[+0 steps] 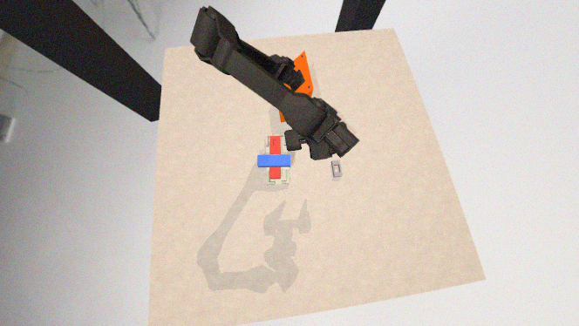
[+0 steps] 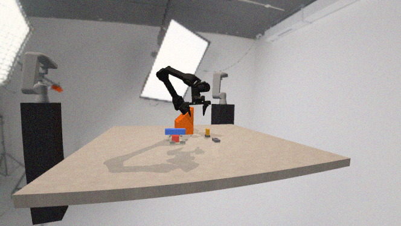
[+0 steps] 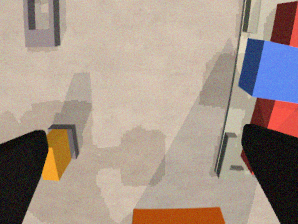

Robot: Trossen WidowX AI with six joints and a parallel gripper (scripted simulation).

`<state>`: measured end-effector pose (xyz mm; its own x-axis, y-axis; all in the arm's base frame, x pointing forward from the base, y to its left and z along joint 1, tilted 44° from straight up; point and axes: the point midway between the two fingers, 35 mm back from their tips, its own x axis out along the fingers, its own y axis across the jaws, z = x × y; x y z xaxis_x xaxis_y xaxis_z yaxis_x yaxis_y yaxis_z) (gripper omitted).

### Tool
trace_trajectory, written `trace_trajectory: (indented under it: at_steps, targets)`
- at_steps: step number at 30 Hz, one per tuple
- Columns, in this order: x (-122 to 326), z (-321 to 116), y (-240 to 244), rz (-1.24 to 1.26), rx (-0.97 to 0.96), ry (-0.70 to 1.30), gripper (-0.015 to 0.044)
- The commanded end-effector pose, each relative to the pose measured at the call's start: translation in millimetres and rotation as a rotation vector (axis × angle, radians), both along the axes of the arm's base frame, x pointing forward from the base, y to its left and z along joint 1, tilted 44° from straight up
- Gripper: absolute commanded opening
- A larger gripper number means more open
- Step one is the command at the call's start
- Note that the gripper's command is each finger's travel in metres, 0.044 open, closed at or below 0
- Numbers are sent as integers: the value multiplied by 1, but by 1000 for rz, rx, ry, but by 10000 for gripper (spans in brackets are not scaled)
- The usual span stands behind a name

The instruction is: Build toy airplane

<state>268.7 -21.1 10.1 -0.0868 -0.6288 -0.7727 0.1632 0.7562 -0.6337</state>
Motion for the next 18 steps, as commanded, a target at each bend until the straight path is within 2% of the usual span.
trace_trajectory:
  at_steps: [1, 6, 11, 16, 18]
  targets:
    - [-26, -44, 46, -7, -10, 23, 440]
    - [-64, -86, 84, -13, -60, 26, 440]
    - [-66, -87, 85, -13, -63, 26, 440]
    - [-72, -126, 48, -13, -65, 26, 440]
    - [-73, -128, 45, -13, -65, 26, 440]
